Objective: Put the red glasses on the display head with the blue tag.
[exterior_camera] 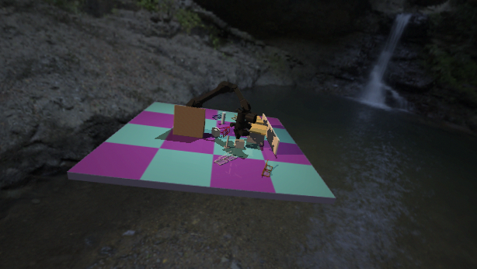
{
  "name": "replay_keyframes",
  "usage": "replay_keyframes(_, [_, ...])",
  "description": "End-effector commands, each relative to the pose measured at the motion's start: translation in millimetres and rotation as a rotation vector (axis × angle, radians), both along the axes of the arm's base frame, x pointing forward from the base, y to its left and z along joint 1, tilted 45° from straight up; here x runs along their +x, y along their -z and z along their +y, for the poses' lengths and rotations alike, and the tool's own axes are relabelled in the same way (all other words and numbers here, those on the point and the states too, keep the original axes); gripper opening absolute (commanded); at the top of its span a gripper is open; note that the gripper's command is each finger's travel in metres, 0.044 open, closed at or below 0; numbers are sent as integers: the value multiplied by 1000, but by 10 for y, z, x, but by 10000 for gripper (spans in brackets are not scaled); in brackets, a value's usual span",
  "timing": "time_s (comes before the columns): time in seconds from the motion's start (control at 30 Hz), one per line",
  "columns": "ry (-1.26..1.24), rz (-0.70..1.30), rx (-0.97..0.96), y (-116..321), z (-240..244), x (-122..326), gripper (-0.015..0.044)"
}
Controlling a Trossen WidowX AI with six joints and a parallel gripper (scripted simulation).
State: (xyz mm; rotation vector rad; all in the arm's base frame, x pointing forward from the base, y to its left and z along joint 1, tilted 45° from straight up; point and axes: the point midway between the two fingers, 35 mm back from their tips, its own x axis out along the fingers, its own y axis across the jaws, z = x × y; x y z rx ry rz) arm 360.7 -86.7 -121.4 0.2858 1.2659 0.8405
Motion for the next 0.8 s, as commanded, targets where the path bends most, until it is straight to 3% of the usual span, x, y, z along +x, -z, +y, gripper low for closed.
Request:
replay_keyframes(0.0, [3, 10, 9, 37, 10, -6, 0])
replay_keyframes(0.77, [3, 9, 8, 97, -62, 42, 0])
